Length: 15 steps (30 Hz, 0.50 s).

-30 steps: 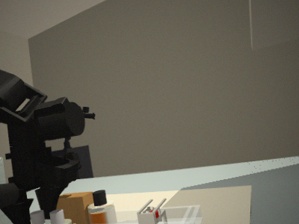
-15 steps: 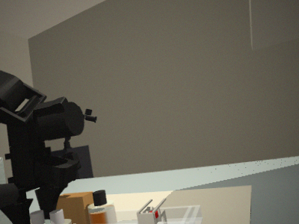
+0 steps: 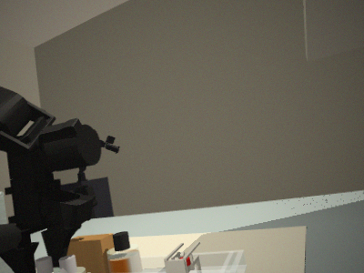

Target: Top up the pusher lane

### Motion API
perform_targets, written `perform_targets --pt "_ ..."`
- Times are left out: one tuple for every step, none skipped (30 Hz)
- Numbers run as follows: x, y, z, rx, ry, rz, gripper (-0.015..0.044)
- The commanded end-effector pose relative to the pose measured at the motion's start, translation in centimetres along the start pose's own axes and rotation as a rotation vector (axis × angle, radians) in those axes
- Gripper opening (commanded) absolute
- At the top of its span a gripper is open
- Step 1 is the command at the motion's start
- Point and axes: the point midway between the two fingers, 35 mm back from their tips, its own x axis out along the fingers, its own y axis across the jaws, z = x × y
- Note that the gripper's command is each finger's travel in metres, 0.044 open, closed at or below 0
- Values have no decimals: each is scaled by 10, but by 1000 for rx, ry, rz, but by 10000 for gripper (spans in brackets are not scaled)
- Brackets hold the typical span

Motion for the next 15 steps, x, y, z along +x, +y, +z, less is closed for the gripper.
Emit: perform_targets --pt "0 -1 1 4 -7 -6 0" --pt "0 -1 1 4 -7 -6 0" --pt "0 -1 1 4 -7 -6 0" --pt "0 -1 0 4 -7 -6 0" --pt "0 -1 0 4 -7 -6 0" --pt "0 -1 0 4 -7 -6 0" --pt "0 -1 0 4 -7 -6 0" --pt "0 -1 0 4 -7 -6 0" --pt "0 -1 0 4 -7 -6 0" --pt "0 -1 -1 4 -7 -6 0" --pt "0 -1 -1 4 -7 -6 0" --pt "0 -1 -1 4 -7 -6 0" --pt "0 -1 -1 4 -7 -6 0" --pt "0 -1 -1 4 -7 -6 0" --pt "0 -1 -1 4 -7 -6 0"
